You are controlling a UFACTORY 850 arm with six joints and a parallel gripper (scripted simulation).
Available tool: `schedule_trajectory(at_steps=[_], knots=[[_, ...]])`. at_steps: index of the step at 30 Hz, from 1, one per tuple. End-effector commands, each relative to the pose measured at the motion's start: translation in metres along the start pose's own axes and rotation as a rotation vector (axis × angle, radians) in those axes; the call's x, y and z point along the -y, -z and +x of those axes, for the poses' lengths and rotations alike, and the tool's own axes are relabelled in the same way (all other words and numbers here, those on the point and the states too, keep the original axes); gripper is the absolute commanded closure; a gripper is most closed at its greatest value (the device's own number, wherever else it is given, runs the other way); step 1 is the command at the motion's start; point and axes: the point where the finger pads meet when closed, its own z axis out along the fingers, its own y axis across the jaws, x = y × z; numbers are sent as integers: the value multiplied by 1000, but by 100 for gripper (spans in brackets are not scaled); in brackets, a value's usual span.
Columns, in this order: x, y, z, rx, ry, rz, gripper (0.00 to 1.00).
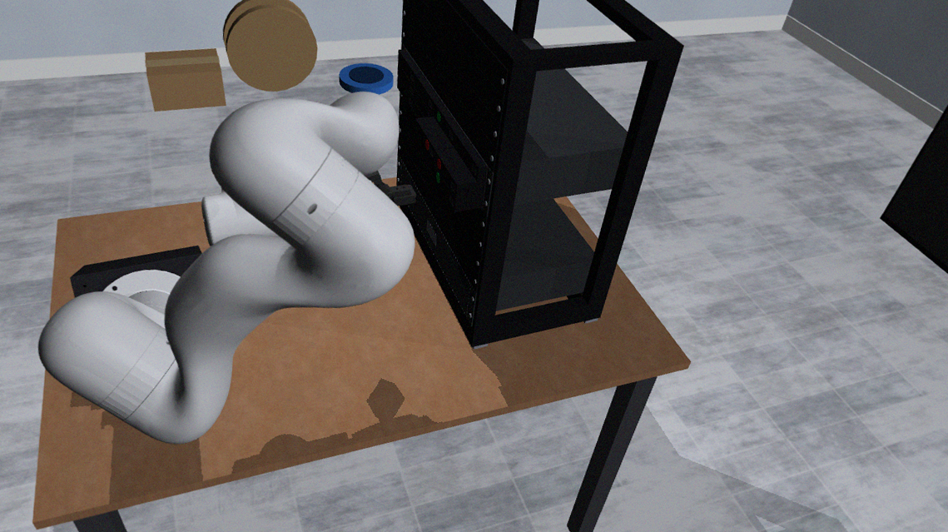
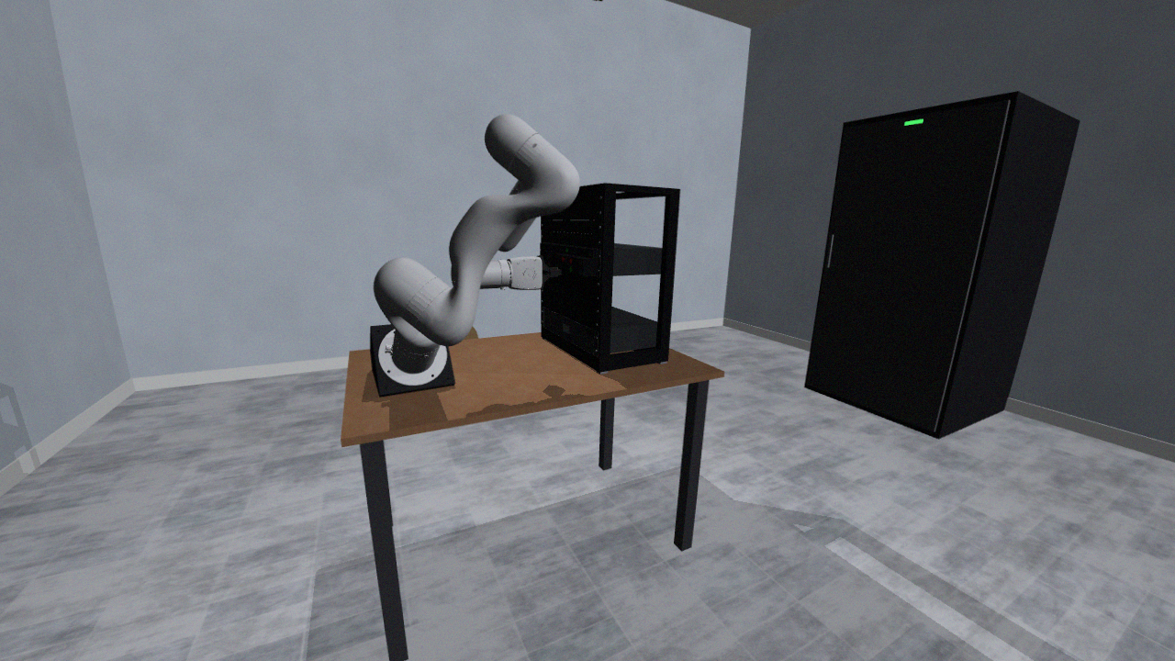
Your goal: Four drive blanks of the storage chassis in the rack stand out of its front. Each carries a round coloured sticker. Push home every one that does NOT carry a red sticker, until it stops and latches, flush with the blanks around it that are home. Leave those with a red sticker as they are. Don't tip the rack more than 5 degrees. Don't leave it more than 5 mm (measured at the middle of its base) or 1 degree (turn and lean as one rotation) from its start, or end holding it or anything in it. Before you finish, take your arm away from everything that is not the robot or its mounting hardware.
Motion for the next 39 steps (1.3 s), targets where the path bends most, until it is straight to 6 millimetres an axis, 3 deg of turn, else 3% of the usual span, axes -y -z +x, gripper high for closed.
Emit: schedule_trajectory(at_steps=[1, 9, 39], knots=[[-1, -20, 0, 1, -1, -1, 100], [-1, -45, 0, 1, -1, -1, 100], [0, -49, 0, 1, -1, -1, 100]])
